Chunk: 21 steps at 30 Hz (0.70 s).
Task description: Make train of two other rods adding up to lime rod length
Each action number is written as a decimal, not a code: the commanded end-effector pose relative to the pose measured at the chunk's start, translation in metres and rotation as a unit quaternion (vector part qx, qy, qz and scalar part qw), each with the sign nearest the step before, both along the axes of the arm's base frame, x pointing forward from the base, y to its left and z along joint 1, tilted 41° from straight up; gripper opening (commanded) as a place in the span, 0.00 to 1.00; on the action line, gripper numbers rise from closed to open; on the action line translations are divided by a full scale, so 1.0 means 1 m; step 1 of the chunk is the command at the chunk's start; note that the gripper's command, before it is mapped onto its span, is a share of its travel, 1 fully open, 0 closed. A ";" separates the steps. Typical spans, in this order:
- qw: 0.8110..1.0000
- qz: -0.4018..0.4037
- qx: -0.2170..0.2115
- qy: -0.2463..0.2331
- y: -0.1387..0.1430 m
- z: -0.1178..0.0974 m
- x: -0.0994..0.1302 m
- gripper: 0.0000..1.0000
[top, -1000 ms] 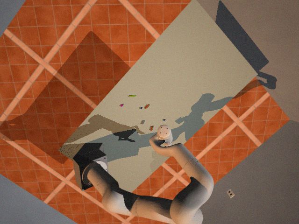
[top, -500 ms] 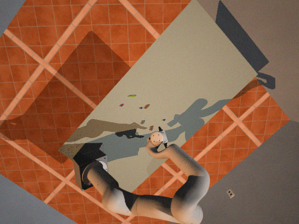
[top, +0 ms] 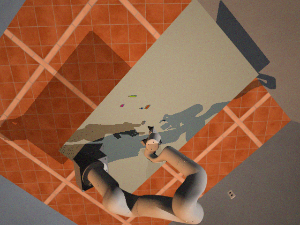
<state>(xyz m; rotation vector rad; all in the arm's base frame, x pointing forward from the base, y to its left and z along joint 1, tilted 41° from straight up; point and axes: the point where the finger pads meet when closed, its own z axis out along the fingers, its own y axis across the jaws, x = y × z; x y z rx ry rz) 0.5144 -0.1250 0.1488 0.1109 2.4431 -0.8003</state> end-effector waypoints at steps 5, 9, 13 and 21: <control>0.994 0.086 0.034 0.054 0.026 -0.037 -0.016 1.00; 0.994 0.089 0.036 0.057 0.027 -0.039 -0.016 1.00; 0.994 0.089 0.036 0.057 0.027 -0.039 -0.016 1.00; 0.994 0.089 0.036 0.057 0.027 -0.039 -0.016 1.00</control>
